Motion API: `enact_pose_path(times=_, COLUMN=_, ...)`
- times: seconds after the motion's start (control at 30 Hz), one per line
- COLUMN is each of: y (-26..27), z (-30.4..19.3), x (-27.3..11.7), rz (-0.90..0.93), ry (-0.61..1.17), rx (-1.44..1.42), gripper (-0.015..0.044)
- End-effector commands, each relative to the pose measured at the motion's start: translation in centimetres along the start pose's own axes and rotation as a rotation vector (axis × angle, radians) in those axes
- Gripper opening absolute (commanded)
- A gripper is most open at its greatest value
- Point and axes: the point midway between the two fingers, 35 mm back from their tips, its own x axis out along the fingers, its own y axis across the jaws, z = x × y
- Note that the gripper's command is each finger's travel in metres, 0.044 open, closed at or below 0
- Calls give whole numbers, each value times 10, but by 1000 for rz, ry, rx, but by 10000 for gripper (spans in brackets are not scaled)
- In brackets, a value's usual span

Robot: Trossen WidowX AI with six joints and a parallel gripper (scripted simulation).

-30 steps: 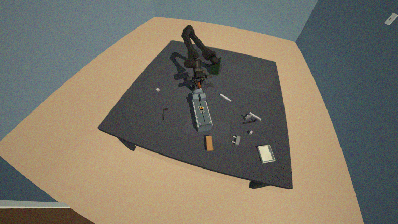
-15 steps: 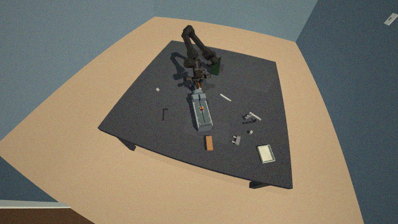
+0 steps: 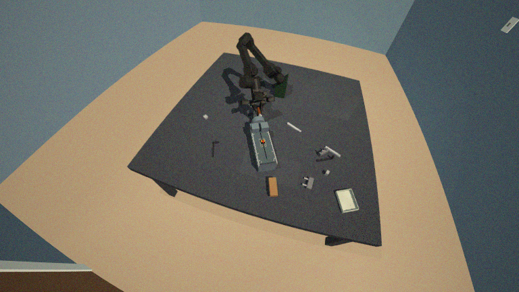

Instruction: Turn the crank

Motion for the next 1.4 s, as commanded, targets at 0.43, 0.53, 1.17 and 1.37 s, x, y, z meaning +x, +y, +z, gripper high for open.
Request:
enact_pose_path(times=0.43, y=-10, z=3, x=-4, rz=-22, ry=-10, rx=6, gripper=0)
enact_pose_path(times=0.53, y=-10, z=3, x=-4, rz=-22, ry=-10, rx=6, gripper=0)
enact_pose_path(times=1.17, y=-12, z=3, x=-4, rz=-22, ry=-10, rx=6, gripper=0)
enact_pose_path(times=1.37, y=-12, z=3, x=-4, rz=-22, ry=-10, rx=6, gripper=0)
